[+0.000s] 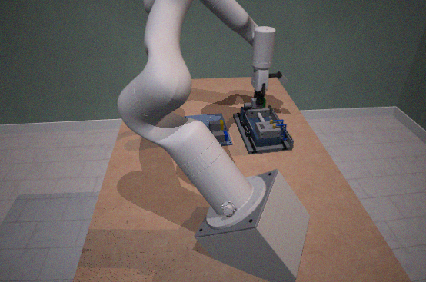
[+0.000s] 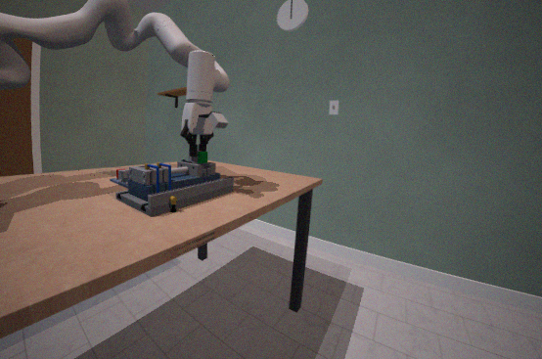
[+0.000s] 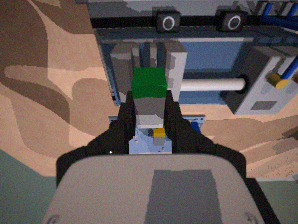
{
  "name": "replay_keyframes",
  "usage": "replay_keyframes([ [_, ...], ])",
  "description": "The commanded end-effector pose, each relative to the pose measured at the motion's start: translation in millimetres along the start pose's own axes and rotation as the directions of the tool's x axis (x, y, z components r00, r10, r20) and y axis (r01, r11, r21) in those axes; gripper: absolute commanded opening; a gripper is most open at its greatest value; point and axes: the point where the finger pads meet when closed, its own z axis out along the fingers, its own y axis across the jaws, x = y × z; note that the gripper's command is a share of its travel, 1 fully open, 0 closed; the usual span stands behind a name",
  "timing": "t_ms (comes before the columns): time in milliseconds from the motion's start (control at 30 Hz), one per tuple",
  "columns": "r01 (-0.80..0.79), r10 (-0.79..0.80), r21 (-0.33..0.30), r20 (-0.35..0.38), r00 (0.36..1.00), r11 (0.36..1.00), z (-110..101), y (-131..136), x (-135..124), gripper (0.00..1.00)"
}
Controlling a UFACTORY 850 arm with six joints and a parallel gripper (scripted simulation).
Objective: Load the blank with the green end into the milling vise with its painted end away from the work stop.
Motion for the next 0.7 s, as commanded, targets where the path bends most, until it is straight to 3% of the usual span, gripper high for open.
replay_keyframes([
  [0, 0.001, -0.001, 0.001, -0.001, 1.000, 1.000, -1.3, -0.7, 0.4, 0.00],
  [667, 0.001, -0.001, 0.001, -0.001, 1.000, 1.000, -3.0, -0.7, 0.5, 0.00],
])
